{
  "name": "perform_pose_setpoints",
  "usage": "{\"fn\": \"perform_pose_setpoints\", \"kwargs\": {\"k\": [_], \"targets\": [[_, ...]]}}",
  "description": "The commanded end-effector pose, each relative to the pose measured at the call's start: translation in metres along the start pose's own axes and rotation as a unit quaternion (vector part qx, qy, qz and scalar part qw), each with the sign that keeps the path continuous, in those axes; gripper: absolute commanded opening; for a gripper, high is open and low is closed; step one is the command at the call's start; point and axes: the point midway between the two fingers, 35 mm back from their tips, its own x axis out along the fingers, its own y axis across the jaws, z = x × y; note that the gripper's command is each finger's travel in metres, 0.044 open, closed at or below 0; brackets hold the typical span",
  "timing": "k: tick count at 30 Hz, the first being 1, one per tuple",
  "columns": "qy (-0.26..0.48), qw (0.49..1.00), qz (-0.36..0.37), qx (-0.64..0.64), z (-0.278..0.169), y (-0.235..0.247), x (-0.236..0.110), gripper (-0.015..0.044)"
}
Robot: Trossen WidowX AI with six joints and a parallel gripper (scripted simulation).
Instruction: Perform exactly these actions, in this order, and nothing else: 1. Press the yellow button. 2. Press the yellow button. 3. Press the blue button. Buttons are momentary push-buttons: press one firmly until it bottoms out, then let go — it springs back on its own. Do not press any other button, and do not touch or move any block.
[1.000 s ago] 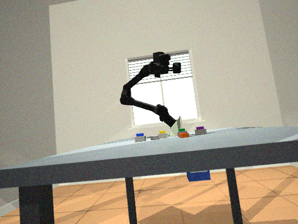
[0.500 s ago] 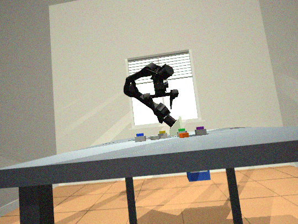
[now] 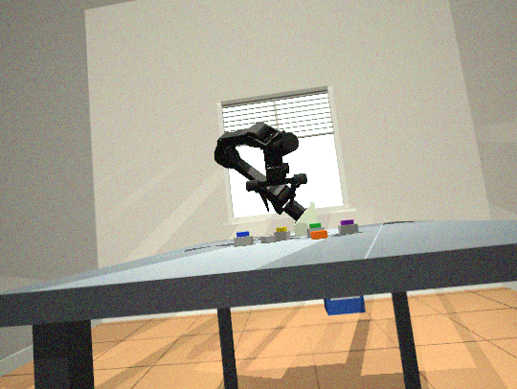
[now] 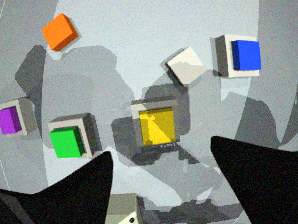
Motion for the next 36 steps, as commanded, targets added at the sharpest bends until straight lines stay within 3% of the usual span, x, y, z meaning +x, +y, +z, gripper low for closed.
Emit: {"fn": "perform_pose_setpoints", "kwargs": {"k": [1,8,36], "targets": [[0.004,1.000,-0.005,-0.002,-0.004,-0.002,0.026,0.0190],[0.004,1.000,-0.005,-0.002,-0.004,-0.002,0.026,0.0020],[0.003,1.000,-0.005,-0.002,-0.004,-0.002,0.054,0.0020]]}}
